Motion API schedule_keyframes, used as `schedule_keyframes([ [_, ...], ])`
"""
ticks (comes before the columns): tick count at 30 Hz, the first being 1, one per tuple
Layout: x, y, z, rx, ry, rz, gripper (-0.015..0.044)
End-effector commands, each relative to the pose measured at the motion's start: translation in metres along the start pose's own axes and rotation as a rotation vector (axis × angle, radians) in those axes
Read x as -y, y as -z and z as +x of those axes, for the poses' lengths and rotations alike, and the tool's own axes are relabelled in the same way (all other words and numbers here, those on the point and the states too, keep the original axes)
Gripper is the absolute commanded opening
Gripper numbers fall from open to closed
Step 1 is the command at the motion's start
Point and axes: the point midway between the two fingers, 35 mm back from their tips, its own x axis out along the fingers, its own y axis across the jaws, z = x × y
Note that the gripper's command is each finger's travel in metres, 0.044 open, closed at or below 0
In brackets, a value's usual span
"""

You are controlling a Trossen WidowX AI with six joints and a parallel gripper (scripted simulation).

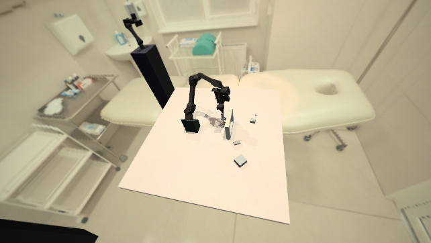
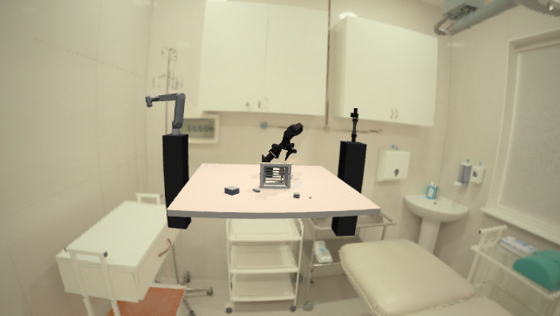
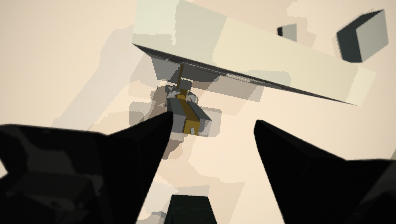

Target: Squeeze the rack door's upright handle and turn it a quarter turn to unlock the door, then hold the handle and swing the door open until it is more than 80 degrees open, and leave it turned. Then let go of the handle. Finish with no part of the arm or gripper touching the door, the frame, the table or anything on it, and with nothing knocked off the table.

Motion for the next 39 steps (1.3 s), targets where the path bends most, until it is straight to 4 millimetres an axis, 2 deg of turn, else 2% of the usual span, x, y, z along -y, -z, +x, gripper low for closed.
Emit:
schedule_keyframes([
  [1,0.001,0.004,0.002,-0.07,-0.078,0.056,0.0295],
  [8,-0.003,0.01,0.002,-0.177,-0.217,0.166,0.0295],
  [15,-0.003,0.01,0.002,-0.186,-0.23,0.178,0.0295],
  [39,-0.012,0.015,0.04,-0.185,-0.229,0.177,0.0295],
])
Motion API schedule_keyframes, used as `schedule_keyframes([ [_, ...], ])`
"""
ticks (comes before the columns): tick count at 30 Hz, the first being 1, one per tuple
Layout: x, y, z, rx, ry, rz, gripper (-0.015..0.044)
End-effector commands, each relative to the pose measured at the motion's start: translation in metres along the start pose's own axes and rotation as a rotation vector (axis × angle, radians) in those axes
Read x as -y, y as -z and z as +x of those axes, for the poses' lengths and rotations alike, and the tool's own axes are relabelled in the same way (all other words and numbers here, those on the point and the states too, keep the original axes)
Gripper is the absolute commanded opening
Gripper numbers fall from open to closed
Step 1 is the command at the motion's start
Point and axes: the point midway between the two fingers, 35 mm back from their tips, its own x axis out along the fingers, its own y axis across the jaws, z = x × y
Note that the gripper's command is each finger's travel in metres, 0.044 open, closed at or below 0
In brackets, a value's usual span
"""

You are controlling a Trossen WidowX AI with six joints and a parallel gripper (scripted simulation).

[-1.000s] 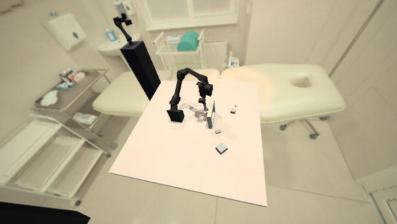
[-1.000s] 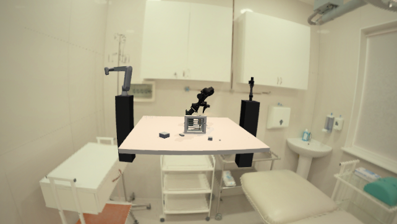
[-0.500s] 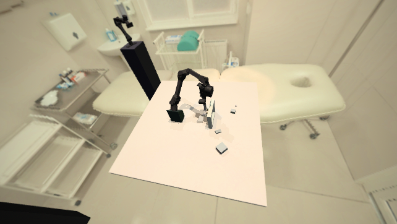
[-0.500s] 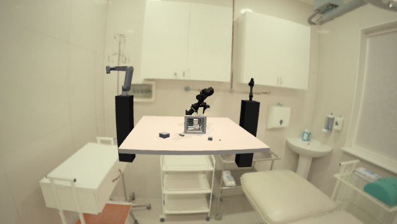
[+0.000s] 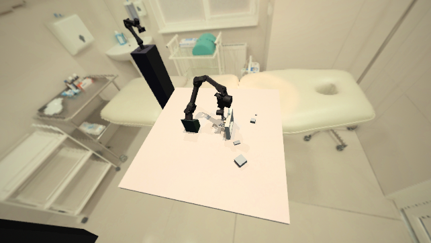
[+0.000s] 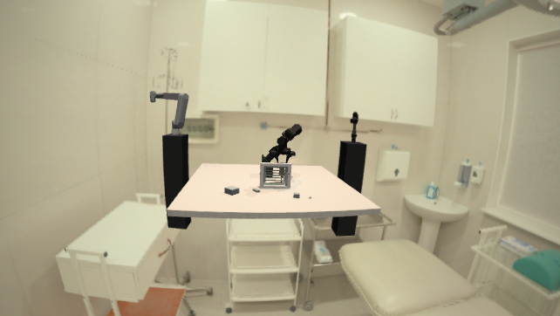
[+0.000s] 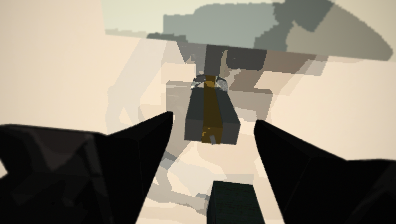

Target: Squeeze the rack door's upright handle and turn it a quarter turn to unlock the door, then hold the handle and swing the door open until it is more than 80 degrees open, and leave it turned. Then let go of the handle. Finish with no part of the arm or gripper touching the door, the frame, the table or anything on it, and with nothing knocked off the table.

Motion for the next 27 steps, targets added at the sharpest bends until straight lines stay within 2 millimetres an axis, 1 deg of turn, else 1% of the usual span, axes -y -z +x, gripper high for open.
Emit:
schedule_keyframes([
  [1,-0.001,0.002,0.008,-0.005,-0.005,0.006,0.0295],
  [17,-0.002,0.004,0.034,-0.005,-0.008,0.006,0.0295],
  [20,-0.002,0.004,0.036,-0.005,-0.009,0.006,0.0295],
  [27,-0.002,0.004,0.036,-0.005,-0.009,0.006,0.0111],
])
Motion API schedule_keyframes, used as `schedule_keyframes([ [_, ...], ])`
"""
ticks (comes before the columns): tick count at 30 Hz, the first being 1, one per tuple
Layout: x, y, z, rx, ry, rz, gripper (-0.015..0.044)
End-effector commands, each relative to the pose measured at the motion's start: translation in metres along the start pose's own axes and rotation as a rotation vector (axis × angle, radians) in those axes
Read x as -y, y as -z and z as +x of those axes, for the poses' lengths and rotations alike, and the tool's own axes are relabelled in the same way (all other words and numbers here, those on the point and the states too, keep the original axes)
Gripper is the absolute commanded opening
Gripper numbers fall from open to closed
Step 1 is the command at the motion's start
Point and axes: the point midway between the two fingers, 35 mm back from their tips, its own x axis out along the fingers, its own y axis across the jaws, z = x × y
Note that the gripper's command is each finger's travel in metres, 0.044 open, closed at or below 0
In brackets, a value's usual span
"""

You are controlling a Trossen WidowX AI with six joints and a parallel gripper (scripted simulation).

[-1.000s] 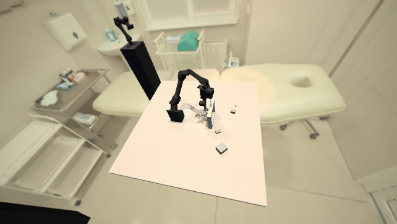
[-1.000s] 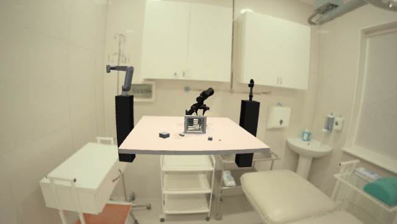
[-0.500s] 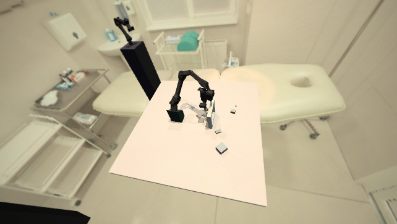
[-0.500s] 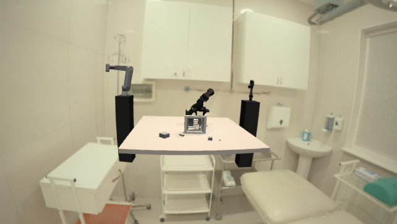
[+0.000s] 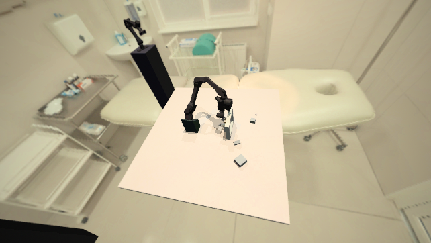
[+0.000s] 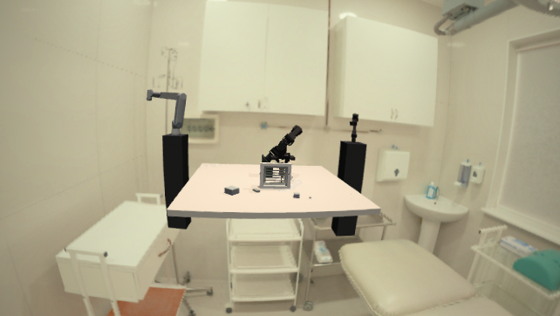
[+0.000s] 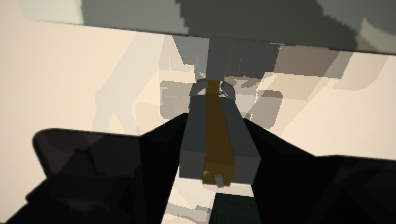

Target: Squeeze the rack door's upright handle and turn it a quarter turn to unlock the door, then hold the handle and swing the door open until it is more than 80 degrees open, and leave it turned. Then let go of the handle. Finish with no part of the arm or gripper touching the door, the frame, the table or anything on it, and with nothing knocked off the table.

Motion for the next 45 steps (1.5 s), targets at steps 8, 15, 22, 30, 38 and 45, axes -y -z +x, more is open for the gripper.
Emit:
schedule_keyframes([
  [8,-0.0003,0.001,0.0005,0.0,0.0,0.004,0.0057],
  [15,-0.0003,0.001,0.0005,0.0,0.0,0.004,0.0022],
  [22,-0.0003,0.001,0.0005,0.0,0.0,-0.217,0.0022],
  [30,-0.0003,0.001,0.0005,0.0,0.0,-0.611,0.0022],
  [38,-0.0003,0.001,0.0005,0.001,0.0,-1.005,0.0022],
  [45,-0.0003,0.001,0.0006,0.001,0.0,-1.35,0.0022],
])
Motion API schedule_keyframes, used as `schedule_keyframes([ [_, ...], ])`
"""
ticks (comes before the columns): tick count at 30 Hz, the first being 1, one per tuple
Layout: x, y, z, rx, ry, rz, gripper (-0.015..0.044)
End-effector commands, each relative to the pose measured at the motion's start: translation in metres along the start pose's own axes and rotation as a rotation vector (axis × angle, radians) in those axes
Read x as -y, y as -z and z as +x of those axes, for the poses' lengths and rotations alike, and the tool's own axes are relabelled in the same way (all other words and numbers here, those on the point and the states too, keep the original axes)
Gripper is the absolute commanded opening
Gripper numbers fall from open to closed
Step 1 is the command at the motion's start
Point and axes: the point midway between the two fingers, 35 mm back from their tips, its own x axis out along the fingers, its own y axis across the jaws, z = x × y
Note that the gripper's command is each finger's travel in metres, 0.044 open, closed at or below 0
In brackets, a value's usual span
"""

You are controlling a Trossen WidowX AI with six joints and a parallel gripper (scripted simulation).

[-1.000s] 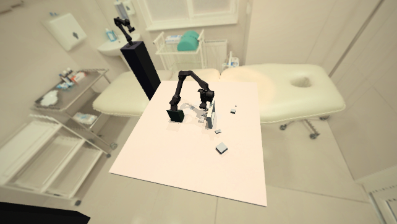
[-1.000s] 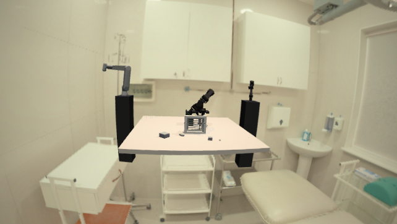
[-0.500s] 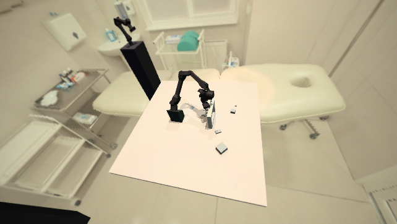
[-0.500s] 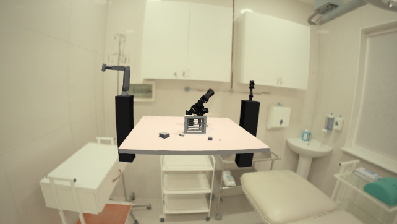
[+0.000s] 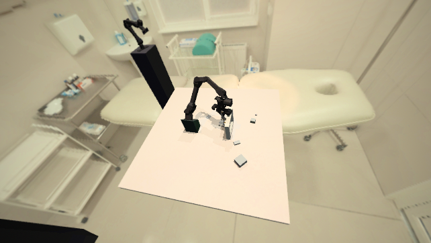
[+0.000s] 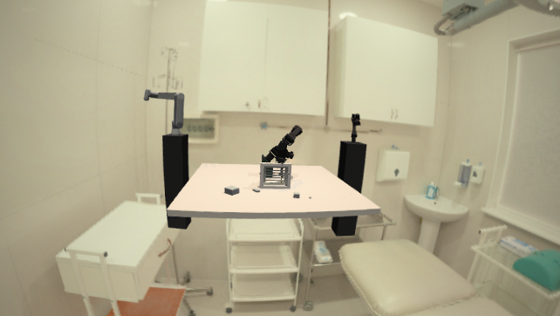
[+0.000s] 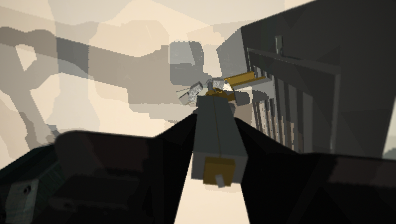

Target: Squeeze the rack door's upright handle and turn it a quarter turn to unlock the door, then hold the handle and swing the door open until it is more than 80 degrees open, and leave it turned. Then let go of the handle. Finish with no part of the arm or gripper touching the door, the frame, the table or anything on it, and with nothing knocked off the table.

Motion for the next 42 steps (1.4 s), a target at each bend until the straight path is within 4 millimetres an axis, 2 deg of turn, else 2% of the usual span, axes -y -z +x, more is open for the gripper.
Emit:
schedule_keyframes([
  [1,0.0,0.0006,0.0001,-0.003,0.001,-0.195,0.0022],
  [10,0.0,0.0006,0.0002,-0.003,0.001,-0.638,0.0022],
  [13,0.0,0.0006,0.0002,-0.003,0.001,-0.711,0.0022],
  [21,0.0,0.0006,0.0002,-0.003,0.001,-0.711,0.0022],
  [31,0.0,0.0006,0.0002,-0.003,0.001,-0.711,0.0285],
  [33,0.0,0.0006,0.0002,-0.003,0.001,-0.703,0.0295],
  [42,0.0,0.0006,0.0002,-0.003,0.001,-0.291,0.0295],
])
